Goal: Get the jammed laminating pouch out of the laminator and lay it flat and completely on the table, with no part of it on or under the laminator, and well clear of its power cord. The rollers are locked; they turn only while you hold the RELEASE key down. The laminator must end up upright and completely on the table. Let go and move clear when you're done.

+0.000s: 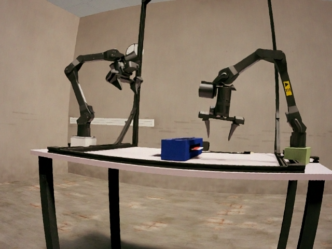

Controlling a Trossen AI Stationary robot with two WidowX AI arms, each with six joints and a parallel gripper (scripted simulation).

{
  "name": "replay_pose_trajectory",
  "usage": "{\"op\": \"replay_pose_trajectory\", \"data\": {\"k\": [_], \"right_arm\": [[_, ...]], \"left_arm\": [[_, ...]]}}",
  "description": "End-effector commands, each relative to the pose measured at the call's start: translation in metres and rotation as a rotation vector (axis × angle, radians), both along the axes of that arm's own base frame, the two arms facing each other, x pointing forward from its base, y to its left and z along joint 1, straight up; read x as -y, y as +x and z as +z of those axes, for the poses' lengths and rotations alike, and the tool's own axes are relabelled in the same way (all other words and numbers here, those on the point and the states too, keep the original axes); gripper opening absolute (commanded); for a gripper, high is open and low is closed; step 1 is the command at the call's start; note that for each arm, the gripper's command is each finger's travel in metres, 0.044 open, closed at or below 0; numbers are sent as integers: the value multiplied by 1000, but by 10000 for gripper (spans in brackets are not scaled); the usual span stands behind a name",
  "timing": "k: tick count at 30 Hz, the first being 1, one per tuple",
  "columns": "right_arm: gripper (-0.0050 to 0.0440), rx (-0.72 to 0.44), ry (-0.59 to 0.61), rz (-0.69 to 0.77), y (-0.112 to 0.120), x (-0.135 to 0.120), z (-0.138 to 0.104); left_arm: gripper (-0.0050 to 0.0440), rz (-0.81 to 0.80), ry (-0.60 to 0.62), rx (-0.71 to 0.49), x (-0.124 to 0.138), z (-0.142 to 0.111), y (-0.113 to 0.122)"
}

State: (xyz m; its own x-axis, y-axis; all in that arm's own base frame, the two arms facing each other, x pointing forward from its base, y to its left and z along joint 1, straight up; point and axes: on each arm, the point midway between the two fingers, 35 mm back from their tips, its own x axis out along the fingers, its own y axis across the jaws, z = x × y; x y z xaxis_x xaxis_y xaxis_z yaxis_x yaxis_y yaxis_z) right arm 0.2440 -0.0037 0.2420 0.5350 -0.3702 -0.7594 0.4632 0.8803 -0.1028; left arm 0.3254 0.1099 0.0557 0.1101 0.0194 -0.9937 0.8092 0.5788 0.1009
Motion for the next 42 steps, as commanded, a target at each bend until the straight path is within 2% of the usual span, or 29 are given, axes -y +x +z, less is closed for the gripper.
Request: {"op": "replay_pose_trajectory", "data": {"k": [1, 17, 18, 23, 28, 34, 35, 42], "right_arm": [[400, 17, 5, 0, 0, 0, 5], [400, 17, 5, 0, 0, 0, 5], [440, -52, 14, 42, 5, -6, -5], [440, -374, 103, 245, 23, -33, -54], [440, -630, 258, 420, 31, -58, -100], [440, -646, 267, 431, 31, -58, -100], [440, -607, 237, 391, 27, -54, -97], [440, -607, 237, 391, 27, -54, -97]], "left_arm": [[400, 0, 9, 25, -1, 8, 3], [400, 0, 9, 25, -1, 8, 3], [440, 20, 22, 73, -5, 16, 13], [440, 118, 76, 314, -21, 63, 59], [440, 209, 105, 561, -34, 122, 96], [440, 209, 105, 561, -34, 122, 96], [440, 207, 101, 568, -32, 124, 94], [440, 306, 105, 884, -43, 212, 124]]}}
